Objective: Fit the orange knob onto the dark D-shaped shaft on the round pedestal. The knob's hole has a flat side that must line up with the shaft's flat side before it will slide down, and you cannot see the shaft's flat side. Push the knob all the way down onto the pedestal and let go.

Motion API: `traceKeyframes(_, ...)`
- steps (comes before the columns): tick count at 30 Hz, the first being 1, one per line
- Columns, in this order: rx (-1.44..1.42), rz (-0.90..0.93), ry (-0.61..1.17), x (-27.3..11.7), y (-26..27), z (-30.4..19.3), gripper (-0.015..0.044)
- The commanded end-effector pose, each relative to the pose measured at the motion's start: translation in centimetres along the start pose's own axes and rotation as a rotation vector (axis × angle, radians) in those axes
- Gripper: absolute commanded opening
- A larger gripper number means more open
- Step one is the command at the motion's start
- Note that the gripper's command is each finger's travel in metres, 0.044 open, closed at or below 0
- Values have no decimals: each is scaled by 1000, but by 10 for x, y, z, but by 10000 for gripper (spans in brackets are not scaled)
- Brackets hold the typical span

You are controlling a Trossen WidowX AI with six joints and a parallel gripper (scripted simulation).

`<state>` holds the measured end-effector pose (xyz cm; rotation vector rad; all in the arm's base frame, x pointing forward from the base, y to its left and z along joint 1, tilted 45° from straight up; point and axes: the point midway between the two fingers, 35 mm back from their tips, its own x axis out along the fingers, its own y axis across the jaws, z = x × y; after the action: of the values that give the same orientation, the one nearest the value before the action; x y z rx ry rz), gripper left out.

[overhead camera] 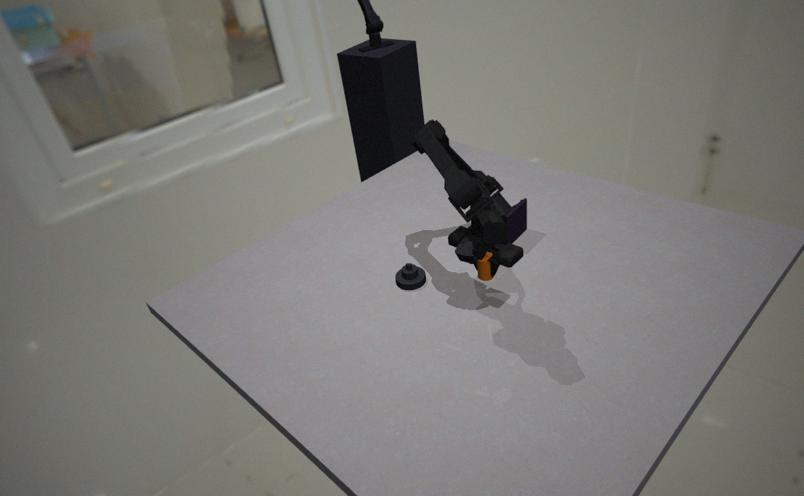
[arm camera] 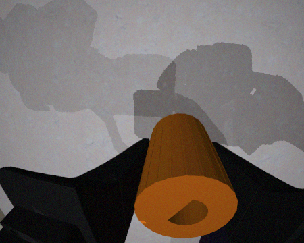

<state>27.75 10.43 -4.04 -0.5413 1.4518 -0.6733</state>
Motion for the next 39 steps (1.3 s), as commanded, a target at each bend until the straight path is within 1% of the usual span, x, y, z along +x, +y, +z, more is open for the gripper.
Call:
traceKeyframes(1,9,8,-3,-33,-1,-1,0)
traceKeyframes(6,10,5,-2,-63,-5,-6,0)
traceKeyframes(8,10,4,-2,-67,-5,-7,0)
traceKeyframes(18,-1,8,-2,-66,-12,-3,0)
traceKeyframes(39,-16,30,-3,-55,-65,29,0)
